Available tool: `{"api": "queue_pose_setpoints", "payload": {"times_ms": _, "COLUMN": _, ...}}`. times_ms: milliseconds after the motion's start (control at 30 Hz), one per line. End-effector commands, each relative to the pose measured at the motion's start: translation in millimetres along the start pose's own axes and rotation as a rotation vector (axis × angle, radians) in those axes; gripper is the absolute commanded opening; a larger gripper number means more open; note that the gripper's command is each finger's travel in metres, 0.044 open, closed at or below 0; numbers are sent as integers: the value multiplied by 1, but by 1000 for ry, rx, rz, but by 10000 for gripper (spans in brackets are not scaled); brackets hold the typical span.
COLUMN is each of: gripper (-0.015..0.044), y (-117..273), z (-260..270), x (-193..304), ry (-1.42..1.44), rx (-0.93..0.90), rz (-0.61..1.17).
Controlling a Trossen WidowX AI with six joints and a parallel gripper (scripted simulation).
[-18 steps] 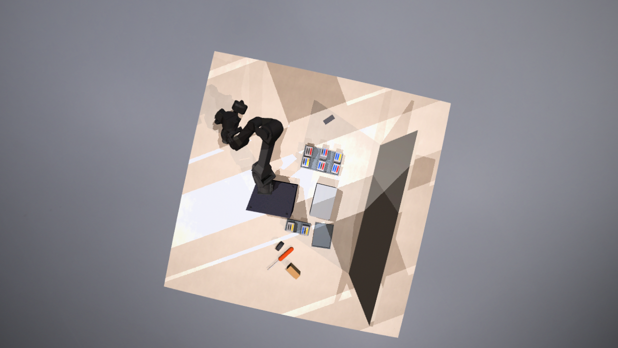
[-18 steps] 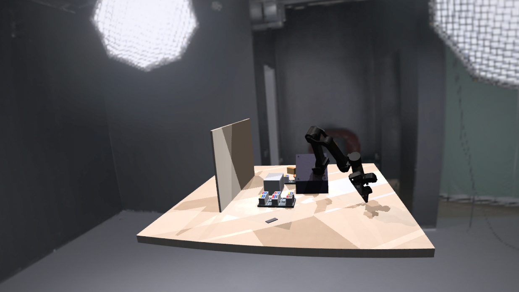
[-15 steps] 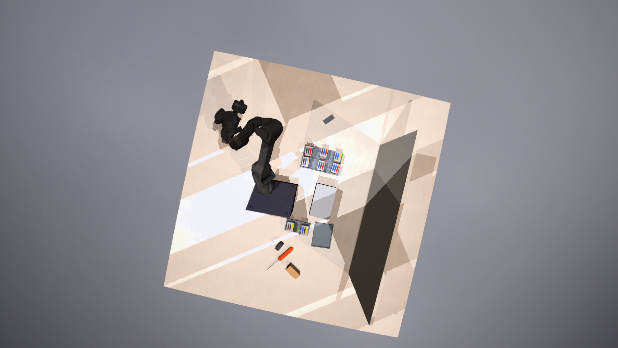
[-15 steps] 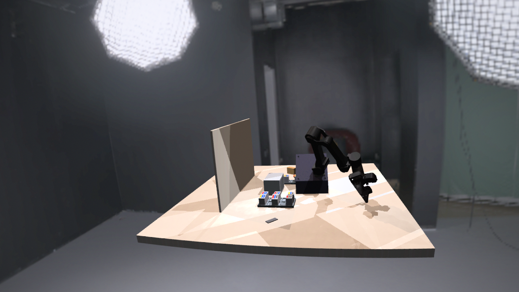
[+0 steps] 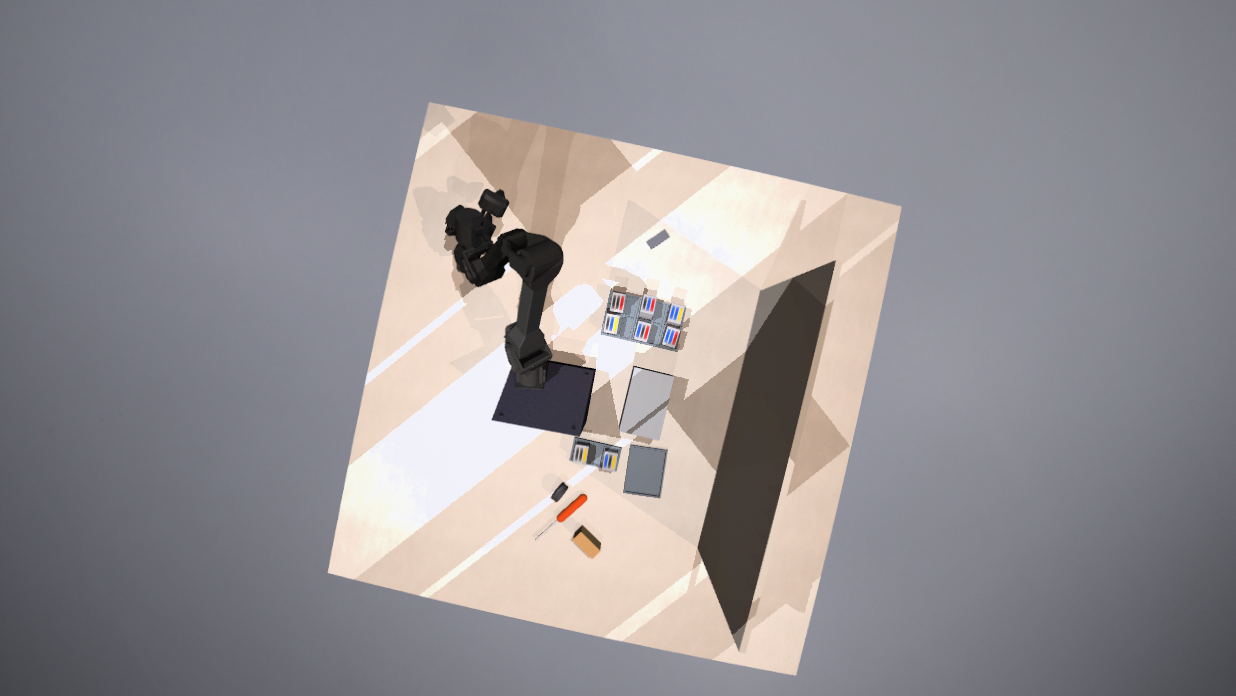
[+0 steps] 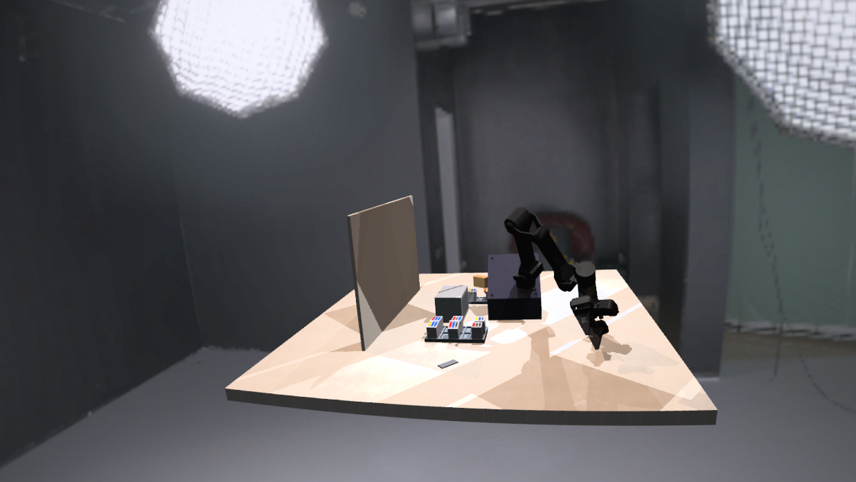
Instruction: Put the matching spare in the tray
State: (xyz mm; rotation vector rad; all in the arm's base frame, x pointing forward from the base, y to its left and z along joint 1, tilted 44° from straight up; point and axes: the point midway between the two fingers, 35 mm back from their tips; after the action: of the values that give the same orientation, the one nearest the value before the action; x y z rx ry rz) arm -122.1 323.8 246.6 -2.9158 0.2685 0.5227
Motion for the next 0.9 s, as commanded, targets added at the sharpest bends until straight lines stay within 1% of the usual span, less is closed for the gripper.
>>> {"api": "queue_pose_setpoints", "payload": {"times_ms": 0, "gripper": 440, "y": -33, "z": -22, "x": 23, "ry": -14, "rx": 35, "rz": 63}}
{"api": "queue_pose_setpoints", "payload": {"times_ms": 200, "gripper": 440, "y": -77, "z": -59, "x": 74, "ry": -23, "rx": 79, "rz": 176}}
{"api": "queue_pose_setpoints", "payload": {"times_ms": 400, "gripper": 440, "y": -100, "z": -99, "x": 143, "ry": -39, "rx": 111, "rz": 311}}
{"api": "queue_pose_setpoints", "payload": {"times_ms": 667, "gripper": 440, "y": -106, "z": -140, "x": 238, "ry": -43, "rx": 110, "rz": 502}}
{"api": "queue_pose_setpoints", "payload": {"times_ms": 867, "gripper": 440, "y": -91, "z": -170, "x": 319, "ry": -68, "rx": 92, "rz": 671}}
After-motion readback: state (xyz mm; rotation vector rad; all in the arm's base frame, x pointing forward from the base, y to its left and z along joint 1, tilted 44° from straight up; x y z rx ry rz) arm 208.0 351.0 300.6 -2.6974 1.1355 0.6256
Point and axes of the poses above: the point midway between the two fingers, 35 mm back from their tips, its own y axis back along the fingers, its own z axis across the jaws, x = y × z, and after that the axes turned 4 degrees about y, right-handed
